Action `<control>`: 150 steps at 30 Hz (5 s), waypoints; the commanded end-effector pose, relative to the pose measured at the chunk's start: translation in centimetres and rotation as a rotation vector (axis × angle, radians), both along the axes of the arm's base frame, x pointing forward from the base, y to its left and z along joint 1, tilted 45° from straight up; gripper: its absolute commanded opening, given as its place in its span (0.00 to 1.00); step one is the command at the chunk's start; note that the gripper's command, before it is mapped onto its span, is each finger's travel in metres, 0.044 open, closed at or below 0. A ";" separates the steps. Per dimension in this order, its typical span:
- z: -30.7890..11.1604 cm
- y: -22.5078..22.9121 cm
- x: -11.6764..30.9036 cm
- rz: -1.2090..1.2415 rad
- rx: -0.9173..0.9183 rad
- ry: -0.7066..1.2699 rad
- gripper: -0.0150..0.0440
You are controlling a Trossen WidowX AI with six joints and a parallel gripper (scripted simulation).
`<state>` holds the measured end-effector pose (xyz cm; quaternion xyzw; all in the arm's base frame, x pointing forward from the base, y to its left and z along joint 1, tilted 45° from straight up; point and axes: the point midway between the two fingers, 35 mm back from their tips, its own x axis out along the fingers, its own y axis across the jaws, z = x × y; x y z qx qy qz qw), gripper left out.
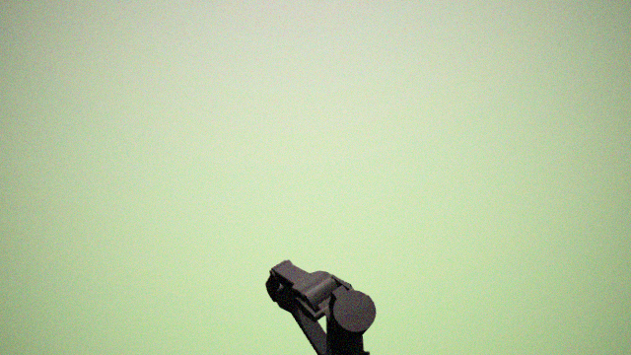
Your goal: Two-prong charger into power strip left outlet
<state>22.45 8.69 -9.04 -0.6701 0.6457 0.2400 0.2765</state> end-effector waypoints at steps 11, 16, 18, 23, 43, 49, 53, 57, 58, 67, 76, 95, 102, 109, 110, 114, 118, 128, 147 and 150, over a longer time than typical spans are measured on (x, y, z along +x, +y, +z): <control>-1.3 -1.4 -0.1 -0.043 -0.017 0.001 1.00; -1.5 -1.7 -0.1 -0.043 -0.017 0.000 1.00; -1.7 -1.9 0.0 -0.043 -0.017 0.000 1.00; -2.3 -2.4 0.0 -0.043 -0.017 0.000 1.00; -4.6 -4.8 0.0 -0.043 -0.020 0.000 1.00; -4.6 -4.6 0.1 -0.050 -0.014 -0.006 0.87; -4.6 -4.6 0.1 -0.050 -0.014 -0.006 0.69; -4.6 -4.6 0.1 -0.050 -0.014 -0.006 0.51; -4.6 -4.6 0.1 -0.050 -0.014 -0.006 0.50; -4.5 -4.5 0.1 -0.050 -0.013 -0.005 0.33; -1.4 -1.8 -0.2 -0.044 -0.015 0.000 0.25; 0.9 -3.1 0.9 -0.217 0.016 -0.164 0.25; 1.6 -4.2 1.6 -0.316 0.032 -0.257 0.25; 2.4 -5.5 2.1 -0.416 0.044 -0.351 0.25; 2.5 -5.6 2.2 -0.431 0.046 -0.365 0.25; 2.9 -6.4 2.5 -0.488 0.051 -0.419 0.25; 3.3 -7.1 2.7 -0.546 0.056 -0.474 0.25; 4.4 -9.1 3.2 -0.690 0.064 -0.611 0.25; 6.4 -13.0 3.5 -0.962 0.063 -0.879 0.25; 6.7 -13.6 3.5 -1.004 0.062 -0.922 0.25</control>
